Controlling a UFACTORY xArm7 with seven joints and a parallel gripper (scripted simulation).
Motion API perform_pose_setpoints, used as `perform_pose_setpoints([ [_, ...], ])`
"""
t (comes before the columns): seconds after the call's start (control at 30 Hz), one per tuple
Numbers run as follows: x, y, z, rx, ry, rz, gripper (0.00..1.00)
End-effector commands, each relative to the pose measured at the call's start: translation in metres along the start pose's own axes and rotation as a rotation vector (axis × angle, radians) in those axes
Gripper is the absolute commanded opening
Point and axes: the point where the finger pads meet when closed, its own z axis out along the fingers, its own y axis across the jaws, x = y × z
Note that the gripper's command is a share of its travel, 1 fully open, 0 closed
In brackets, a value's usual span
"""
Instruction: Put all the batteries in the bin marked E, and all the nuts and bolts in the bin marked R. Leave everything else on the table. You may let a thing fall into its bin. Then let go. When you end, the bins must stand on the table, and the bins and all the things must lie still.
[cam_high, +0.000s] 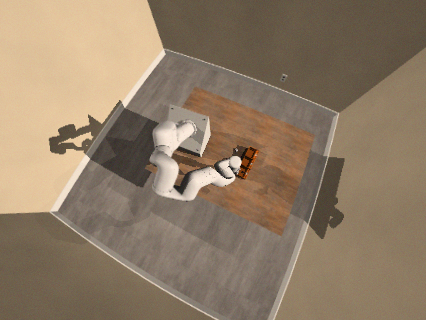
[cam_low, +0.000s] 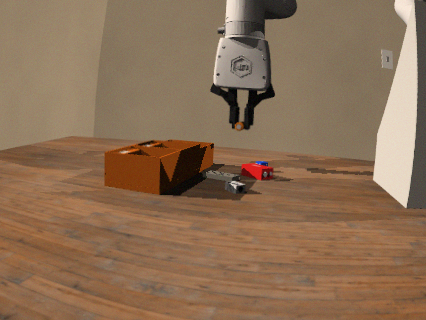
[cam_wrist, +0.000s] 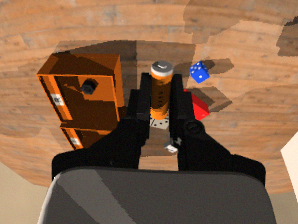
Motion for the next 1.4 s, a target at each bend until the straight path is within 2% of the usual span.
perform_pose_setpoints([
  [0.0, -0.006, -0.003, -0.002, 0.003, -0.001, -0.002, 0.00],
  [0.5, -0.090, -0.035, -0.002, 0.003, -0.002, -0.002, 0.00],
  [0.57, -0.090, -0.035, -0.002, 0.003, -0.002, -0.002, 0.00],
  [0.9, -0.146, -0.056, -0.002, 0.003, -0.003, -0.002, 0.00],
  [1.13, -0.165, -0.063, -0.002, 0.003, -0.003, 0.025, 0.00],
  [1.37, -0.204, -0.078, -0.003, 0.003, -0.003, 0.025, 0.00],
])
